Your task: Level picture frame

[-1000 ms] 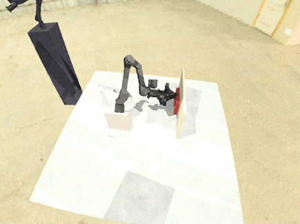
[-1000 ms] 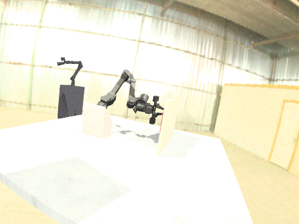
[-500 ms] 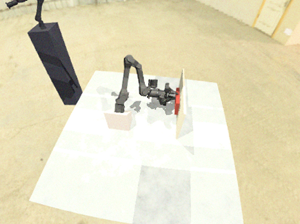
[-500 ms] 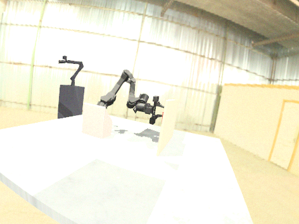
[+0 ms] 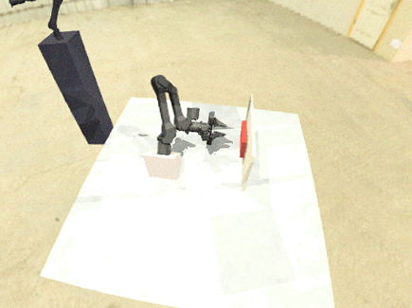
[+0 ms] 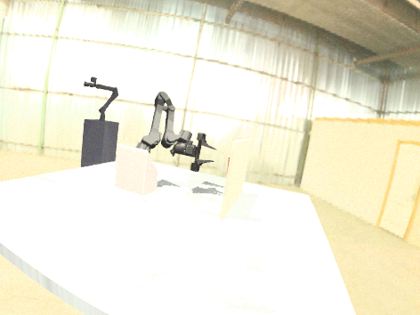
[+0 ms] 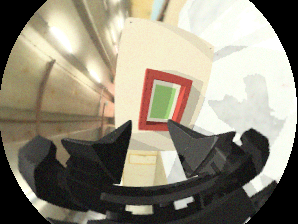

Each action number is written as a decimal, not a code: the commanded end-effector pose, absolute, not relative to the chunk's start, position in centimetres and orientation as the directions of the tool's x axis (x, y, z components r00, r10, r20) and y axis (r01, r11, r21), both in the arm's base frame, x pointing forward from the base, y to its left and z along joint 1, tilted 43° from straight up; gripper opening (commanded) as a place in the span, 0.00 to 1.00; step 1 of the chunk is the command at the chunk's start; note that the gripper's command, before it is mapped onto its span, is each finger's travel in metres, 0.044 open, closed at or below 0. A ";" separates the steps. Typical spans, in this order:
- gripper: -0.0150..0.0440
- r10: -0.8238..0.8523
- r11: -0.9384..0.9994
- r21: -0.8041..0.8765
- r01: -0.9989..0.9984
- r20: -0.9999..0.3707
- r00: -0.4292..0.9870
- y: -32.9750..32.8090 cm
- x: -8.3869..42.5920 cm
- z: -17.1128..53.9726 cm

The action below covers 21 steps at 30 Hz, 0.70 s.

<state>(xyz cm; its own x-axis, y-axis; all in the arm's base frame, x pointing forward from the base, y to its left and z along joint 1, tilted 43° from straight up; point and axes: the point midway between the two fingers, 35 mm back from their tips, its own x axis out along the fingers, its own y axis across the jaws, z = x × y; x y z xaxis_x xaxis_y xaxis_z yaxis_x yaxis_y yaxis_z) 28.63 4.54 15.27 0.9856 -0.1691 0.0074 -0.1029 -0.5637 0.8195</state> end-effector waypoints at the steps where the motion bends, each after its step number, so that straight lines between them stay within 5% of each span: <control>1: 0.69 -0.169 -0.564 0.820 -0.103 0.007 0.986 4.6 28.6 15.3; 21: 0.69 -0.175 -0.554 0.826 -0.103 0.005 0.985 4.3 20.3 18.5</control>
